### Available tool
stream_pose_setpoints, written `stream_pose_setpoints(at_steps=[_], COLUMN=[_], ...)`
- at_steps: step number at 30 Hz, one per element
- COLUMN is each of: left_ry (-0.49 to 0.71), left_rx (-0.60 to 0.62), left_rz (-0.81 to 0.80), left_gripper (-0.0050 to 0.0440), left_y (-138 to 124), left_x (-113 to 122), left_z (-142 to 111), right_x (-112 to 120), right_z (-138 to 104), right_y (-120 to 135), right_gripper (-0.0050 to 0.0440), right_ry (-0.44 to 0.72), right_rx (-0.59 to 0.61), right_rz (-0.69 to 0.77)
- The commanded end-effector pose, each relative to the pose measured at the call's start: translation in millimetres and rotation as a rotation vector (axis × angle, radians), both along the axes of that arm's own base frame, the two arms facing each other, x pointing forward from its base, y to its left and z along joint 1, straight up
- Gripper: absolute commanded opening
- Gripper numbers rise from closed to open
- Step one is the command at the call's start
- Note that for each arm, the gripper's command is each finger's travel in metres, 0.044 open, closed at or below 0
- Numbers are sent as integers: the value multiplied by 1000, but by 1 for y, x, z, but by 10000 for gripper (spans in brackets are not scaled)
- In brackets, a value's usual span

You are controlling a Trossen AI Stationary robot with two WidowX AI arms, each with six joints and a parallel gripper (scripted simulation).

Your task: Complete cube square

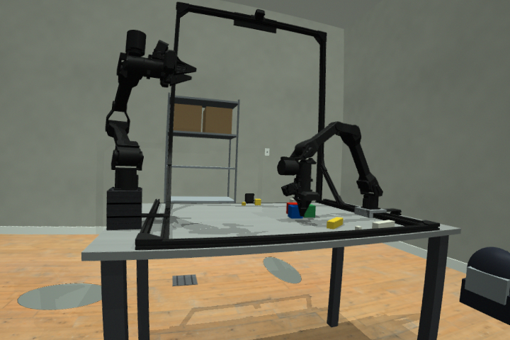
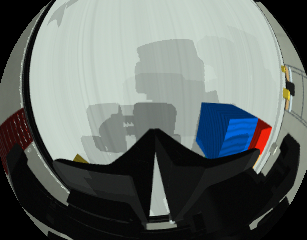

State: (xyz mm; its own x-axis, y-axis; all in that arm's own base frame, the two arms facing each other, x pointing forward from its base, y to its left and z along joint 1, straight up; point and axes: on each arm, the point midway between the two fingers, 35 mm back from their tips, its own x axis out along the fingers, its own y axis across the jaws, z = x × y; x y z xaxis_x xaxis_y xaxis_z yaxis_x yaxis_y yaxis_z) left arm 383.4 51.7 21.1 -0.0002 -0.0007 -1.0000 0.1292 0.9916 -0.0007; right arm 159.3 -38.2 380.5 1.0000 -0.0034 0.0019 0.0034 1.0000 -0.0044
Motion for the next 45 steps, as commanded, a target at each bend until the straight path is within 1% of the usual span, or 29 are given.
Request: stream_pose_setpoints(at_steps=[1,45], left_ry=[0,0], left_rx=[1,1], left_rz=[4,4], left_gripper=[0,0], left_y=[-2,-27], left_x=[-1,-4], left_z=[0,0], right_x=[0,0], right_z=[0,0], right_y=[1,1], right_gripper=[400,400], right_ry=[1,1], right_rx=[5,5], right_rz=[3,3])
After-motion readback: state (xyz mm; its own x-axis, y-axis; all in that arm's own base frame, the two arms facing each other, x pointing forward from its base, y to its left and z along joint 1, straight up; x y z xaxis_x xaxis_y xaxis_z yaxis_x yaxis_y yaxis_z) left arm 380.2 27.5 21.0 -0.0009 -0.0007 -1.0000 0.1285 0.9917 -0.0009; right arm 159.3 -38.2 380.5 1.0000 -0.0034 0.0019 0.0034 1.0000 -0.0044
